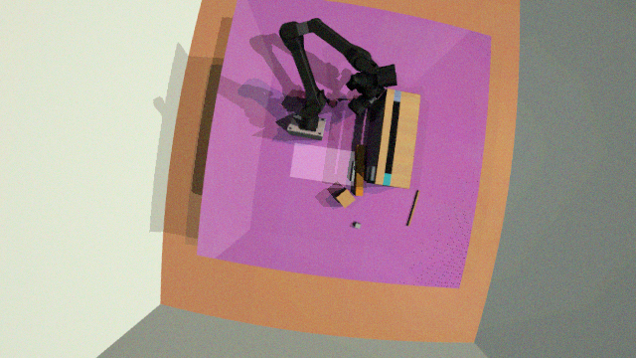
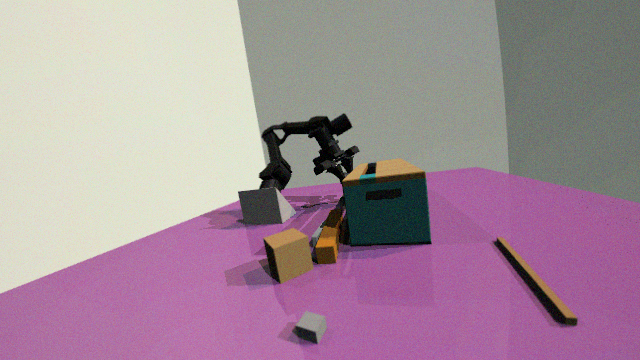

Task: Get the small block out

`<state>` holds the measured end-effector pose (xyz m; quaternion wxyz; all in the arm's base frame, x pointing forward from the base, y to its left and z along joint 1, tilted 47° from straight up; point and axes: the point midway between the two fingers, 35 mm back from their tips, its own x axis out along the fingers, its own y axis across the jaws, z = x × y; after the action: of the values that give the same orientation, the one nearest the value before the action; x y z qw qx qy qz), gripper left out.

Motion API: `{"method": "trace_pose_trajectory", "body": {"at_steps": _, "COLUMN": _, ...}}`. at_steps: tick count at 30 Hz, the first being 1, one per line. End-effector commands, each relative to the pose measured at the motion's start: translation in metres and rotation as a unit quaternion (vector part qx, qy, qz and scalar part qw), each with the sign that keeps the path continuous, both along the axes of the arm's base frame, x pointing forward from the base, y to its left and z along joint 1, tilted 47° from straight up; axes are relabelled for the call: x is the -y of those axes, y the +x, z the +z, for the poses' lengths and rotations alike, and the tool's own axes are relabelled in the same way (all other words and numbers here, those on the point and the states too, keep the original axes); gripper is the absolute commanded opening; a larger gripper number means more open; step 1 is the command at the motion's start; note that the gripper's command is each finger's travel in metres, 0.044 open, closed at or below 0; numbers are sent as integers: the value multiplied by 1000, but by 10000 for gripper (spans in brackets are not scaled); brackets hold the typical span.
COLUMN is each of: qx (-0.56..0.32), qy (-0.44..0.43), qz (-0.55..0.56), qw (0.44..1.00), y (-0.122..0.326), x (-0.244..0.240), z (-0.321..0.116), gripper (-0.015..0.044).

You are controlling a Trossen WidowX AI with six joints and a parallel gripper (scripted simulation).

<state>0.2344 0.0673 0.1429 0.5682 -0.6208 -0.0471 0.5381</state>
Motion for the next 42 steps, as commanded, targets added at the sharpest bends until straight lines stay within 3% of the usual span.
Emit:
{"method": "trace_pose_trajectory", "body": {"at_steps": 1, "qx": -57, "qy": 35, "qz": -46, "qw": 997, "y": 0, "x": 3, "z": 1, "gripper": 0}}
{"method": "trace_pose_trajectory", "body": {"at_steps": 11, "qx": -205, "qy": 123, "qz": -171, "qw": 956, "y": -3, "x": 10, "z": 1, "gripper": 0}}
{"method": "trace_pose_trajectory", "body": {"at_steps": 21, "qx": -344, "qy": 204, "qz": -288, "qw": 870, "y": -5, "x": 17, "z": 3, "gripper": 0}}
{"method": "trace_pose_trajectory", "body": {"at_steps": 31, "qx": -468, "qy": 275, "qz": -391, "qw": 743, "y": -8, "x": 23, "z": 5, "gripper": 0}}
{"method": "trace_pose_trajectory", "body": {"at_steps": 42, "qx": -580, "qy": 337, "qz": -482, "qw": 563, "y": -10, "x": 30, "z": 8, "gripper": 0}}
